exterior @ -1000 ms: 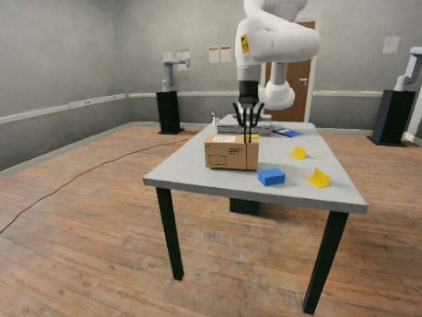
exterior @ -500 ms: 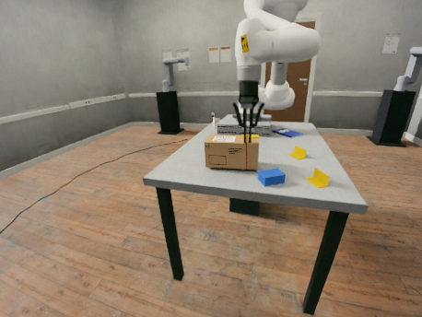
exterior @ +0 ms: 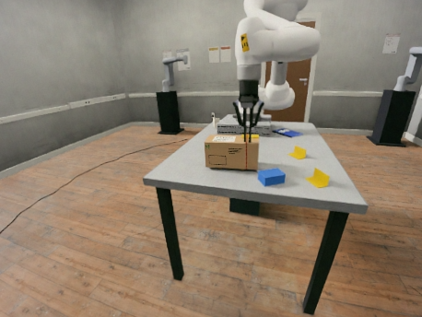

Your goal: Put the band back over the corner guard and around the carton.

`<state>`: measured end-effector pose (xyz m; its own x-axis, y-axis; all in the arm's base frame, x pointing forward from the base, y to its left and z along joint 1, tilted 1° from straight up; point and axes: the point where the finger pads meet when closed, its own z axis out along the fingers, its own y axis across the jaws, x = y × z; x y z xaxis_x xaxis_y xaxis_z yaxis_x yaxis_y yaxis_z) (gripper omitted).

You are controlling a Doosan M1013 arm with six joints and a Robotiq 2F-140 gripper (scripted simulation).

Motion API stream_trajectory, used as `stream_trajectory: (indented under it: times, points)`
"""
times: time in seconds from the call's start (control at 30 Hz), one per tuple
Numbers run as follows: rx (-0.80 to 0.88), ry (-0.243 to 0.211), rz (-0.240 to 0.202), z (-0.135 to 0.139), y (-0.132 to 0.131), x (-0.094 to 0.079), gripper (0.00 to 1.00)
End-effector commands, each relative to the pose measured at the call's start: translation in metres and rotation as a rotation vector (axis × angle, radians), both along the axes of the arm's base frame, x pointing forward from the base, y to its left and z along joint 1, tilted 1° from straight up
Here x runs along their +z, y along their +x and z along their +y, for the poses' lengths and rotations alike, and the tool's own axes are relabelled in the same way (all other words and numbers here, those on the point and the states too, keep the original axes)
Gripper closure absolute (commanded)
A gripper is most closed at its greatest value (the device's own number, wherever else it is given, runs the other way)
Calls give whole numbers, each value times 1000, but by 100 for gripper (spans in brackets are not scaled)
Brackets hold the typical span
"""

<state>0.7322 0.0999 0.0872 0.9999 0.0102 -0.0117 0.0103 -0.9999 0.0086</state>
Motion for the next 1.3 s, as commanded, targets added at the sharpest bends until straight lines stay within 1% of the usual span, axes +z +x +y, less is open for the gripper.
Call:
stream_trajectory:
  times: [0.0,0.2,0.43,0.5,1.0,1.07,1.27]
  points:
    - [0,1,-2,0,1,3,82]
    - [0,1,-2,0,1,11,82]
    - [0,1,-2,0,1,26,82]
    - [0,1,-2,0,1,26,82]
    - [0,1,-2,1,1,60,82]
    - [0,1,-2,1,1,60,82]
    - [0,1,-2,1,1,69,82]
